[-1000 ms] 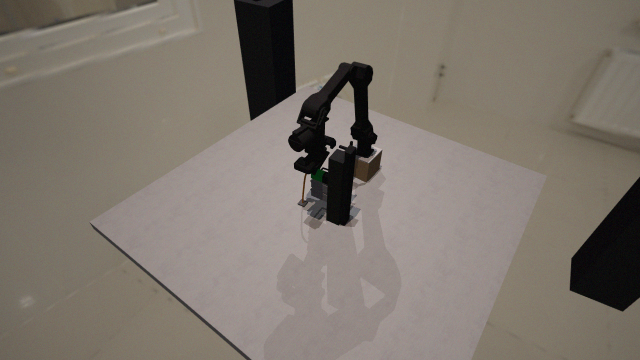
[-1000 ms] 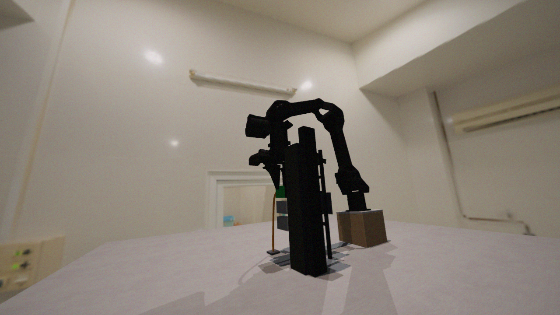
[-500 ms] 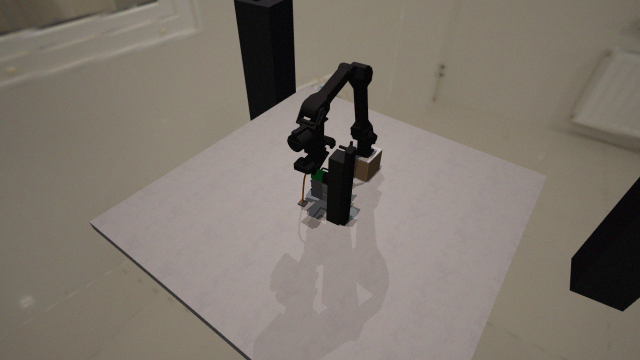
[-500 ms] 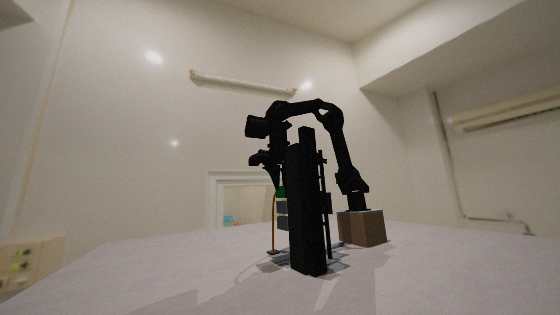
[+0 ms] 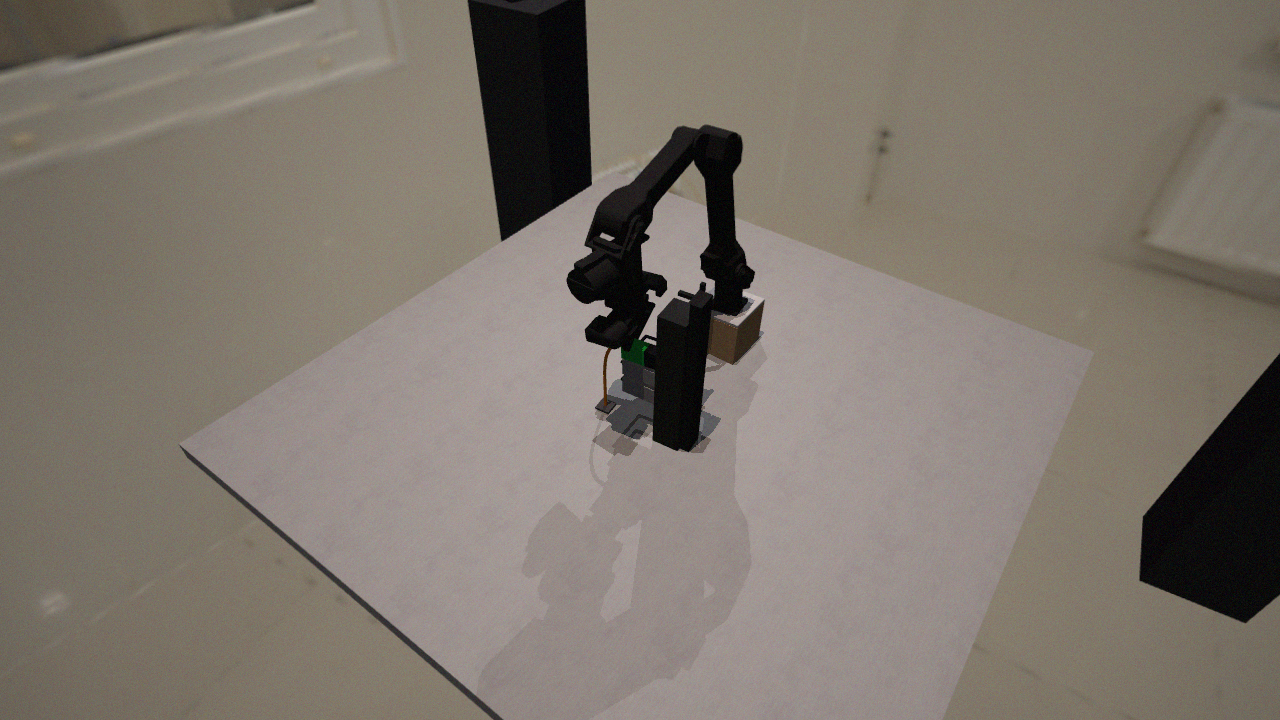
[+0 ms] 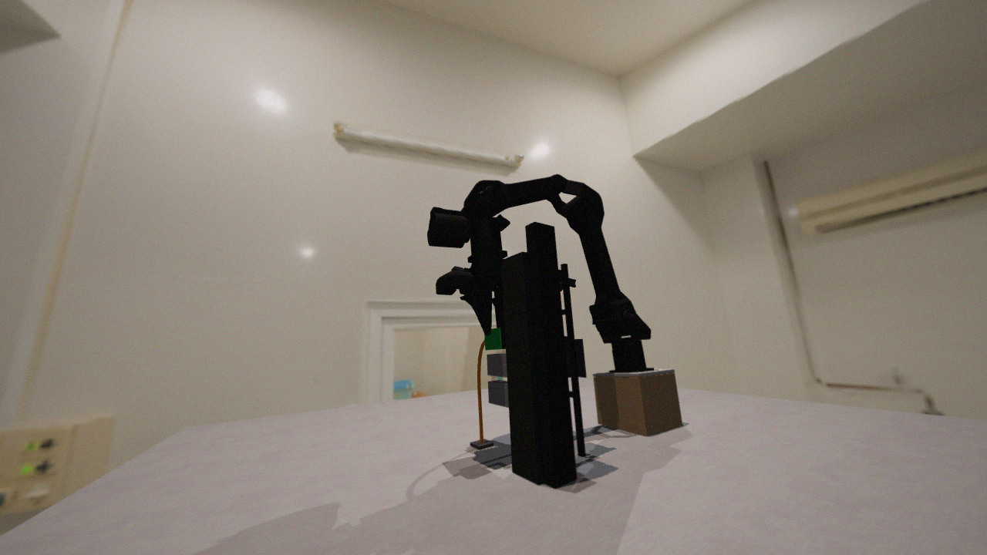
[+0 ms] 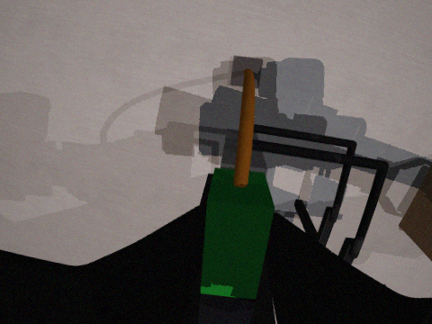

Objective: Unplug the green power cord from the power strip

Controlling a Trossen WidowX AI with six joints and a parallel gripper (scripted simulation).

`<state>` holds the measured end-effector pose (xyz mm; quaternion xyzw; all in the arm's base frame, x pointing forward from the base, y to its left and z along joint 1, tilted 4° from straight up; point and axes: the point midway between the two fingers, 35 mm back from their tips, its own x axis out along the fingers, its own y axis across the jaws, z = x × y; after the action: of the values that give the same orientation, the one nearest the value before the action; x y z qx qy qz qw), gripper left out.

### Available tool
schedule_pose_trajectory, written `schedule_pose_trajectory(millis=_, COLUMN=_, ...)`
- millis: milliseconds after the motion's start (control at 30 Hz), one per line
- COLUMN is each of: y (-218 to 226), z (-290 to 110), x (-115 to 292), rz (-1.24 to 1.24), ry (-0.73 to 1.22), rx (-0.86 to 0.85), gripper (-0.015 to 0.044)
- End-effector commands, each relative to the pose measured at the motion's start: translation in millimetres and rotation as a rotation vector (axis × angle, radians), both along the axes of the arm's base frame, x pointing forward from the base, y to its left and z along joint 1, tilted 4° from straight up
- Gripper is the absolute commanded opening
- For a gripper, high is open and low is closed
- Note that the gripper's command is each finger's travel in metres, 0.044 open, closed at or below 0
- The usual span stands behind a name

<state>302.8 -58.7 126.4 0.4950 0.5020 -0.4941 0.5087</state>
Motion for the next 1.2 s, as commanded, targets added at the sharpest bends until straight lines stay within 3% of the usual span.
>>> schedule_pose_trajectory(millis=0, y=-32.3, z=4.1, x=-1.4, rz=-0.036, ry=-0.004, rx=-0.069, gripper=0.0)
schedule_pose_trajectory(millis=567, y=-59.0, z=7.3, x=-7.7, rz=-0.037, ry=-0.002, rx=-0.073, gripper=0.0)
schedule_pose_trajectory(millis=1000, y=-45.1, z=4.8, x=-7.9, rz=-0.038, ry=-0.001, rx=-0.072, gripper=0.0341)
schedule_pose_trajectory(millis=1133, y=-67.6, z=11.7, x=-6.9, rz=-0.038, ry=-0.002, rx=-0.074, gripper=0.044)
schedule_pose_trajectory(millis=1167, y=-79.0, z=15.0, x=-7.1, rz=-0.038, ry=-0.002, rx=-0.075, gripper=0.044)
